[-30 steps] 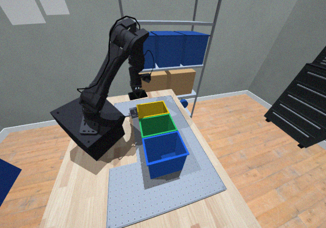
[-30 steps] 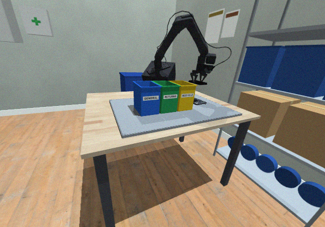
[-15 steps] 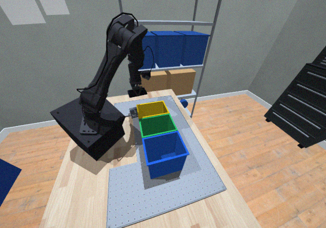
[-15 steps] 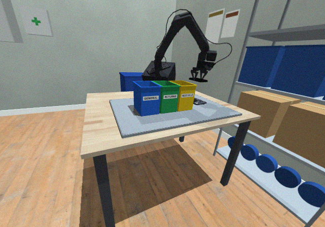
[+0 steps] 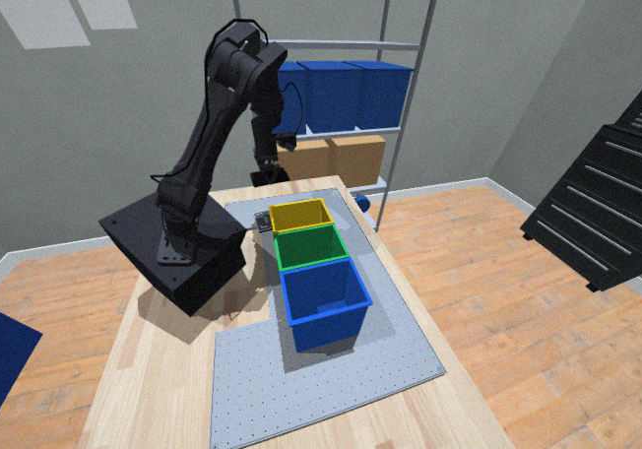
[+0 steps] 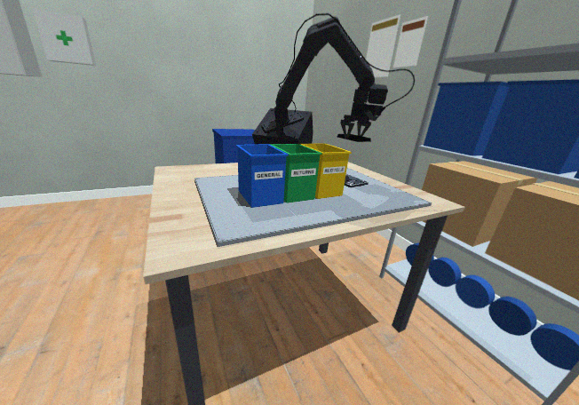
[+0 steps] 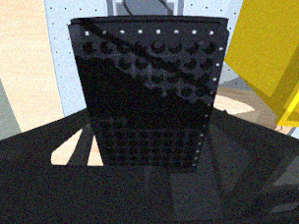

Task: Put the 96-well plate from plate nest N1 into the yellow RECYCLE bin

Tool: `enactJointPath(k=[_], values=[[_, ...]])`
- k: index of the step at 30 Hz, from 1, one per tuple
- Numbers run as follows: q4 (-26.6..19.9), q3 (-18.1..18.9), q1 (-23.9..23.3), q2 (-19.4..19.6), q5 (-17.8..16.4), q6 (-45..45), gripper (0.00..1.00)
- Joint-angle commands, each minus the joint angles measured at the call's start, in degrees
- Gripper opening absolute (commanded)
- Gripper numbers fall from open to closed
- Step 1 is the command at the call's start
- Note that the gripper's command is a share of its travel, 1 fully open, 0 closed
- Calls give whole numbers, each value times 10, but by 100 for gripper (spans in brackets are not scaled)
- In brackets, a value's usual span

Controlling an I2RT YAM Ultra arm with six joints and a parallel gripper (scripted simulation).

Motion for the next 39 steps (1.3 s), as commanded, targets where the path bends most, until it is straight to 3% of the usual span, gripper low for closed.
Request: enactJointPath(k=[1,6,39], values=[[-24,24,21,-25,-3,11,0],[-40,33,26,-30,-3,17,0],[-40,35,26,-29,-3,16,0]])
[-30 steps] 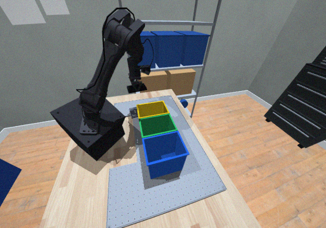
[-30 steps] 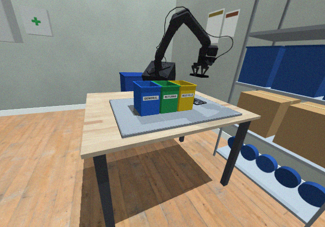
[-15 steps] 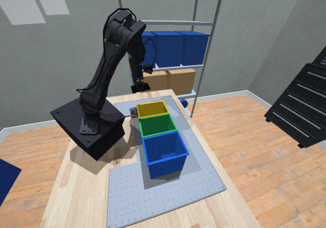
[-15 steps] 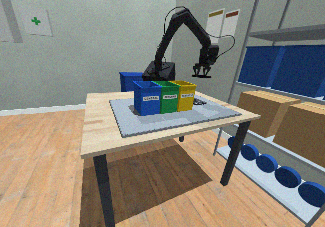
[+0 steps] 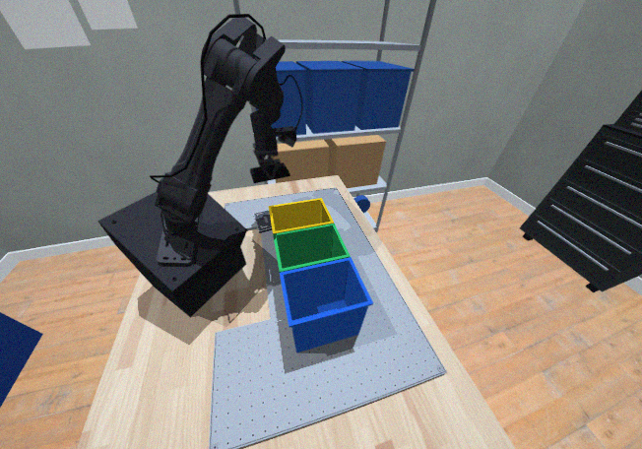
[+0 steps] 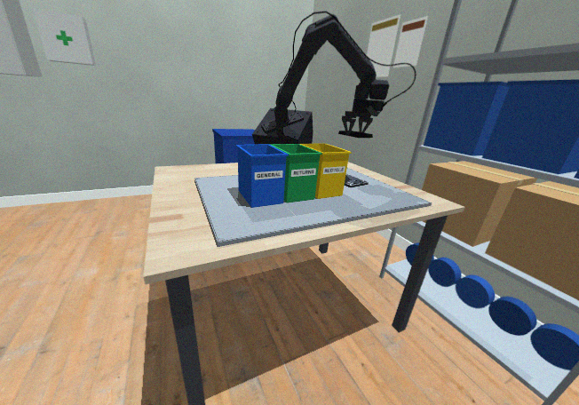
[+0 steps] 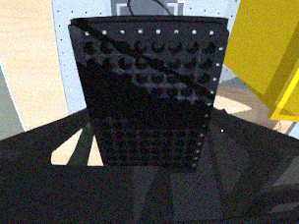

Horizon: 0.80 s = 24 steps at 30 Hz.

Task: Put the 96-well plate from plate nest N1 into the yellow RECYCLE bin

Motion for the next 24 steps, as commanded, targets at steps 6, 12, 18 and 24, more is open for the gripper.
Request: enactJointPath(k=[6,12,18,24], values=[[-10,15,14,-18,-6,3,0],[-10,15,14,-18,-6,4,0],[-10,15,14,-18,-6,4,0],[-12,5,7,-25,-4,36,0]])
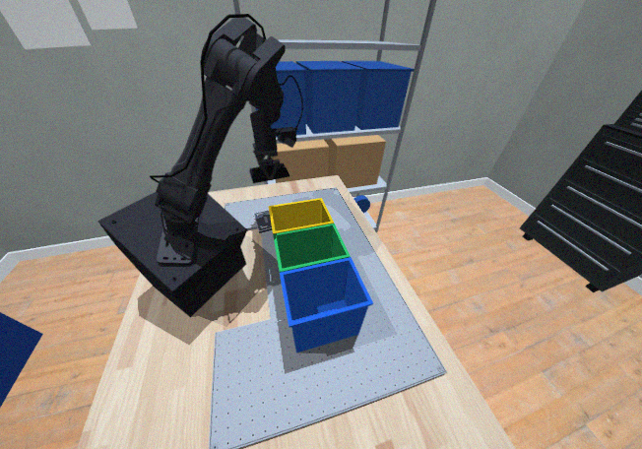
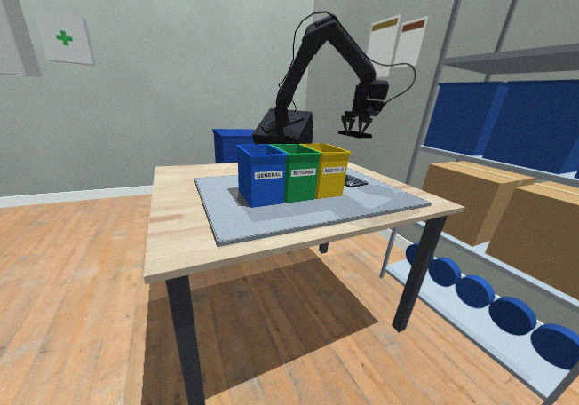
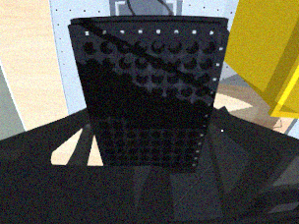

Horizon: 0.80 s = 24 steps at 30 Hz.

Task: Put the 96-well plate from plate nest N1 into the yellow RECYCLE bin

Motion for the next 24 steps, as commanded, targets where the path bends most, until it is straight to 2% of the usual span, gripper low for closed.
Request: enactJointPath(k=[1,3,10,15,24], values=[[-7,0,2,-29,1,45,0],[-6,-11,-6,-37,6,56,0],[20,-68,-41,-85,12,11,0],[25,-84,-48,-104,13,-6,0],[30,-118,-91,-153,16,-47,0]])
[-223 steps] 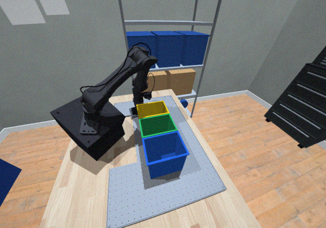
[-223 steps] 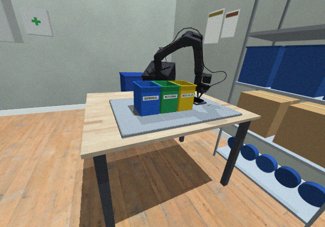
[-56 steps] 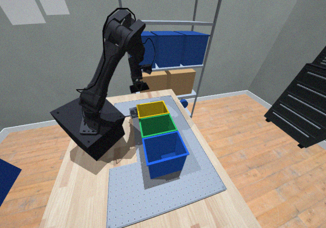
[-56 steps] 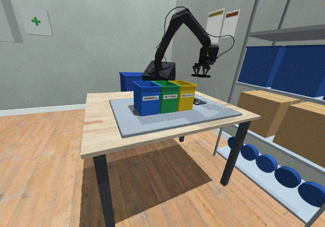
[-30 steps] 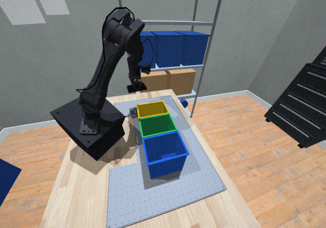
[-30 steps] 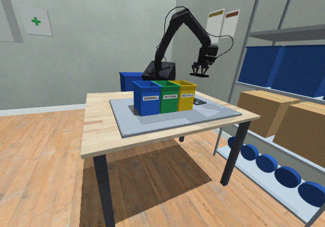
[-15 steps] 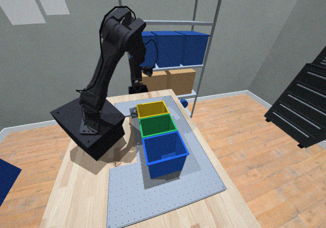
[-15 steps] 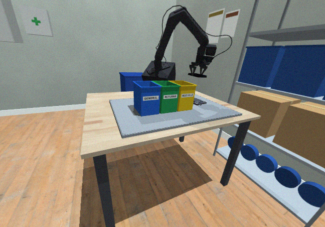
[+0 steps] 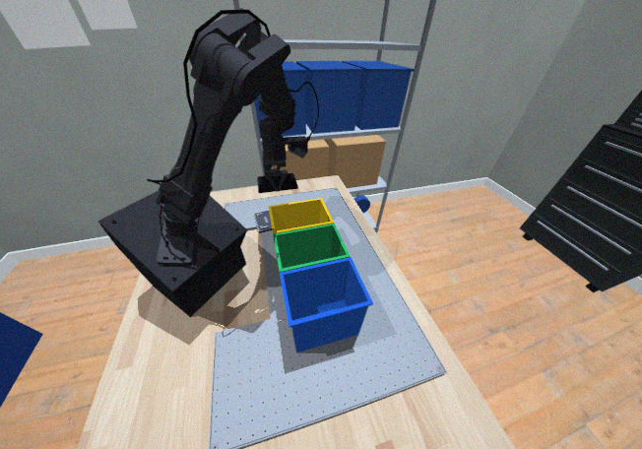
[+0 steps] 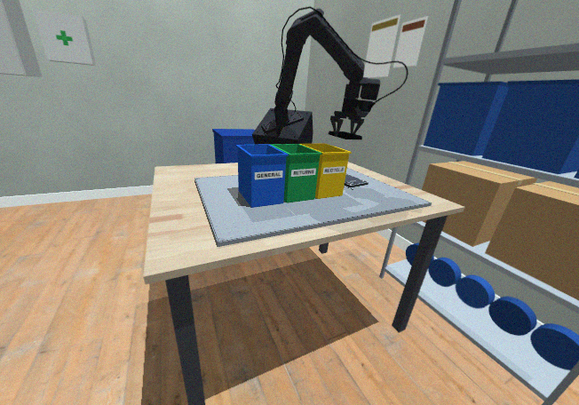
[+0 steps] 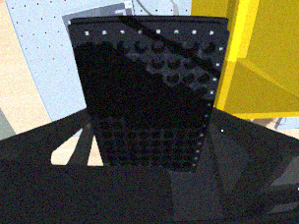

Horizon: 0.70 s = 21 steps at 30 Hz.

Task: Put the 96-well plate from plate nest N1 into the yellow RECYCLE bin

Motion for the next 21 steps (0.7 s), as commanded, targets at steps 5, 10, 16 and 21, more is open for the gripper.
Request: enactJointPath(k=[5,10,16,21], values=[[10,-24,-22,-50,11,-43,0],[6,-37,-42,-72,12,-66,0],[12,-52,-71,-103,13,-100,0],[12,-63,-98,-128,10,-130,0]])
